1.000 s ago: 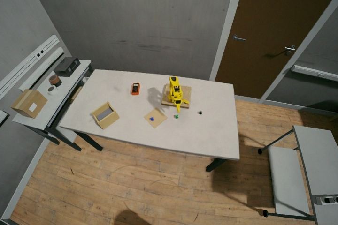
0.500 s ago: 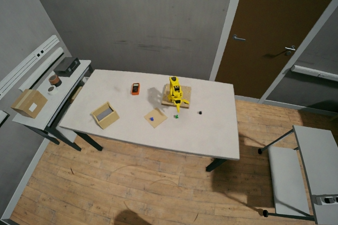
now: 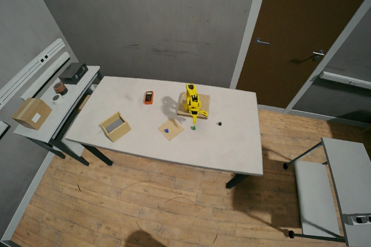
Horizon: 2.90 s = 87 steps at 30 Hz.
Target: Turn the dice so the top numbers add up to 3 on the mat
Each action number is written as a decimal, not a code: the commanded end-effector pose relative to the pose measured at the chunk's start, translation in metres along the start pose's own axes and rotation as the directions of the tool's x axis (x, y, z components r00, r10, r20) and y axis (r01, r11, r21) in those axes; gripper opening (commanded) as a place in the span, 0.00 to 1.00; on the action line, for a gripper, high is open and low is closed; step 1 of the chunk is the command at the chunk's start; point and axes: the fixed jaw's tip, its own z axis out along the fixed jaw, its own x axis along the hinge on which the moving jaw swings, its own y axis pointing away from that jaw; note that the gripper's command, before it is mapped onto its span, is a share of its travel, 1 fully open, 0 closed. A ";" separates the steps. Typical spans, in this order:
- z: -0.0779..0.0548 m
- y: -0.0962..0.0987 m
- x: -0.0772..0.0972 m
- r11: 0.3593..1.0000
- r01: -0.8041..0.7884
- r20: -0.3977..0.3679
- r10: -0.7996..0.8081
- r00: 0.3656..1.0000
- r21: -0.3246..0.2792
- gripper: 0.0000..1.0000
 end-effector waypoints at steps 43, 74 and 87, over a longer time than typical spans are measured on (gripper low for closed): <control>0.020 -0.006 -0.023 0.342 -0.939 -0.301 0.894 0.332 -0.019 0.28; 0.055 0.024 -0.012 0.318 -0.948 -0.561 0.788 0.255 0.015 0.28; 0.074 0.053 -0.001 0.329 -0.944 -0.727 0.655 0.206 0.030 0.28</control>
